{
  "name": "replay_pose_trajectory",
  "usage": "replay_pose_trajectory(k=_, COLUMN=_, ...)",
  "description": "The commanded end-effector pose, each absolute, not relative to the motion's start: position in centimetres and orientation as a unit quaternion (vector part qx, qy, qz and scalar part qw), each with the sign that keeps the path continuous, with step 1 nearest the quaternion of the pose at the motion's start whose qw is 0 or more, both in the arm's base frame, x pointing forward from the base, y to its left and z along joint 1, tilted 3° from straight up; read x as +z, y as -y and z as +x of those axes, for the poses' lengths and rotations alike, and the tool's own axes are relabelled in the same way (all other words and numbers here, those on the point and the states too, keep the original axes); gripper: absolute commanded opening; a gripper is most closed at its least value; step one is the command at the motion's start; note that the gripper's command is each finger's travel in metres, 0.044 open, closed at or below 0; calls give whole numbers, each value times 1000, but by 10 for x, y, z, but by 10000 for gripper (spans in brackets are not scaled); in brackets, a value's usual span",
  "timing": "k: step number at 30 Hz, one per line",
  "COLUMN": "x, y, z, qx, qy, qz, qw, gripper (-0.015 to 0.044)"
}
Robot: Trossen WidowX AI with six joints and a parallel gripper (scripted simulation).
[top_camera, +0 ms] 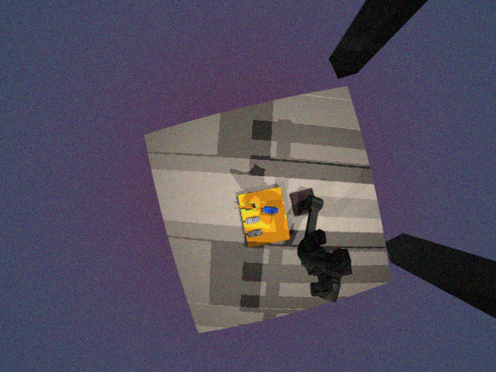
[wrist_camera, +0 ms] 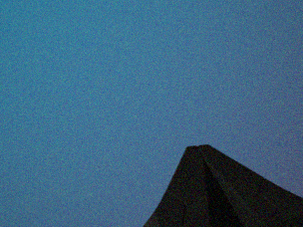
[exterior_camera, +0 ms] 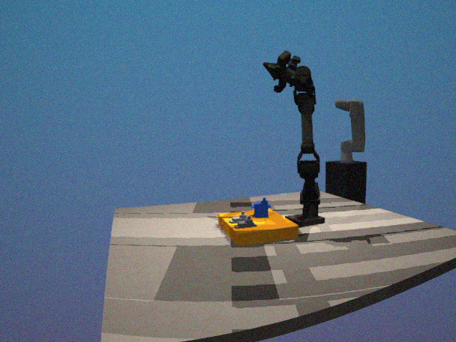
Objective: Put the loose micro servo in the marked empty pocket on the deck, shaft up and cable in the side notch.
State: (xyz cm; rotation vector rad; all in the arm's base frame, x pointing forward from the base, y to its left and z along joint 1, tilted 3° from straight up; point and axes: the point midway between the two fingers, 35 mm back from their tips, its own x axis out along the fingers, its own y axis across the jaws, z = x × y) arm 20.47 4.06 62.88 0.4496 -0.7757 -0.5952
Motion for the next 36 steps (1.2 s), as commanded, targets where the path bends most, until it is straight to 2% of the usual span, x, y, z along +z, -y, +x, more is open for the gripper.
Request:
replay_pose_trajectory(k=1, x=635, y=-26, z=183, qx=-282, qy=384, qz=223, qw=851, gripper=0)
replay_pose_trajectory(k=21, x=644, y=29, z=114, qx=-273, qy=419, qz=268, qw=823, gripper=0)
replay_pose_trajectory(k=36, x=633, y=85, z=83, qx=-284, qy=408, qz=305, qw=812, gripper=0)
